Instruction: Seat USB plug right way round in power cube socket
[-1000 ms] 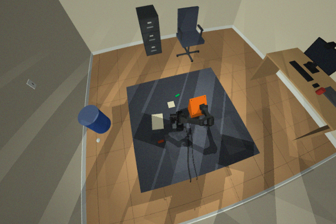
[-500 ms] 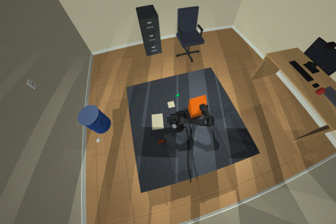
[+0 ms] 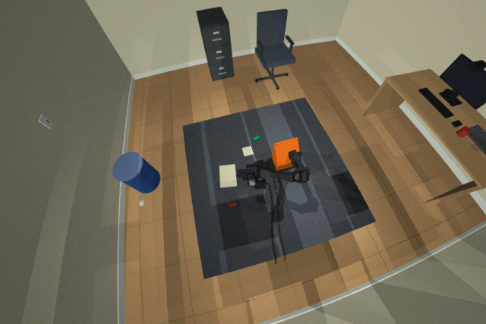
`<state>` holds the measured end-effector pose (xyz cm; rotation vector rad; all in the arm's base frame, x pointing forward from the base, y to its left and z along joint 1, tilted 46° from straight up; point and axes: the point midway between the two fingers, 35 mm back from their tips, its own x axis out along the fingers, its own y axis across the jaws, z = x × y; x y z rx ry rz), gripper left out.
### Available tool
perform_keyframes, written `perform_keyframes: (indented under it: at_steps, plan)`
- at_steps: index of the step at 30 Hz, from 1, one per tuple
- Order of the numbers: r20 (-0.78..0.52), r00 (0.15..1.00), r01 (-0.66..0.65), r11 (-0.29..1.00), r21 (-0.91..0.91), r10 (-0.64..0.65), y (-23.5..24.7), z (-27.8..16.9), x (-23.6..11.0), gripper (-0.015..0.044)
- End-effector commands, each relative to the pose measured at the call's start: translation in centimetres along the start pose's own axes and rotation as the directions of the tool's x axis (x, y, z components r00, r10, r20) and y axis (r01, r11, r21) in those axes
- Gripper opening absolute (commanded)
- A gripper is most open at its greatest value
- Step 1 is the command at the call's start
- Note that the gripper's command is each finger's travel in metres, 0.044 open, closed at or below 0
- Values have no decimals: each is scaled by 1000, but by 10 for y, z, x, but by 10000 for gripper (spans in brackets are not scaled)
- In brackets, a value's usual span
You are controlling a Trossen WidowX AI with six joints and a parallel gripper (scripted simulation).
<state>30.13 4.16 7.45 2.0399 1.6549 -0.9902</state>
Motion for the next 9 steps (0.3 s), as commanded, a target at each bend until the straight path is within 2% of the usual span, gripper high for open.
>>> perform_keyframes:
  at_steps: [1,9]
  plan:
    - [0,1000,0,1000,-2,0,0,0,-3,95]
    - [1,1000,0,1000,-2,0,0,0,-11,95]
